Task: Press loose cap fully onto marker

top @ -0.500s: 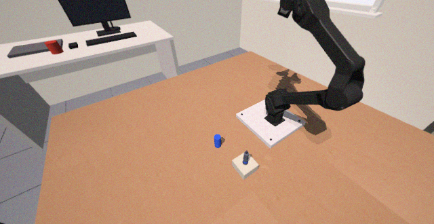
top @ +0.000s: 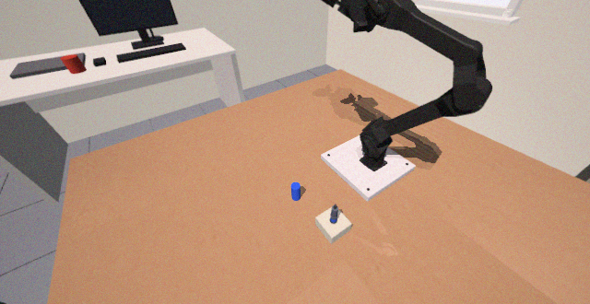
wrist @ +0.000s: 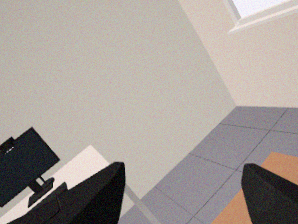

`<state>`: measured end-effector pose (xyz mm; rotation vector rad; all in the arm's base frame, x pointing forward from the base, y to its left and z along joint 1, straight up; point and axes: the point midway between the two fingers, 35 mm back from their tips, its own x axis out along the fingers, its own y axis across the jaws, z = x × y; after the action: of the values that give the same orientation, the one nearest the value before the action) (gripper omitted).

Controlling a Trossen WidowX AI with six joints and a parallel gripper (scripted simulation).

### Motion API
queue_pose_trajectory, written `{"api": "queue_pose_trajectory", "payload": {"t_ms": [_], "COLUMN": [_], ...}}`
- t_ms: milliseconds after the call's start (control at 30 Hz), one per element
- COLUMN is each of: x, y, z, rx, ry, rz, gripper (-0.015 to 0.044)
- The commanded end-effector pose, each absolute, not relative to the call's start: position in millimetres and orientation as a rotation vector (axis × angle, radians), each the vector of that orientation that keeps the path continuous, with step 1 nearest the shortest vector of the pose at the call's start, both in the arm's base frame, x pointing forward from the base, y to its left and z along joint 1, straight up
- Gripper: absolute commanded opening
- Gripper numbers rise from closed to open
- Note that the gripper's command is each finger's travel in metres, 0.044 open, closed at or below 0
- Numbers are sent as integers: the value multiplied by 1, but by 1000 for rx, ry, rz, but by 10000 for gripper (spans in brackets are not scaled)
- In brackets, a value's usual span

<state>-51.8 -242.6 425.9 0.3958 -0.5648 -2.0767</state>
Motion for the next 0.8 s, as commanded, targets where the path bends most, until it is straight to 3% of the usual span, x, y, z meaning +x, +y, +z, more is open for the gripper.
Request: {"api": "queue_pose_trajectory", "payload": {"t_ms": [0, 433, 767], "x": [1, 163, 256], "y": [-271, -260, -159], "z": [396, 291, 197], "rx": [498, 660, 716], "ry": [-346, 317, 920], "rz": [-1910, -1391, -964], "gripper": [235, 235, 235]}}
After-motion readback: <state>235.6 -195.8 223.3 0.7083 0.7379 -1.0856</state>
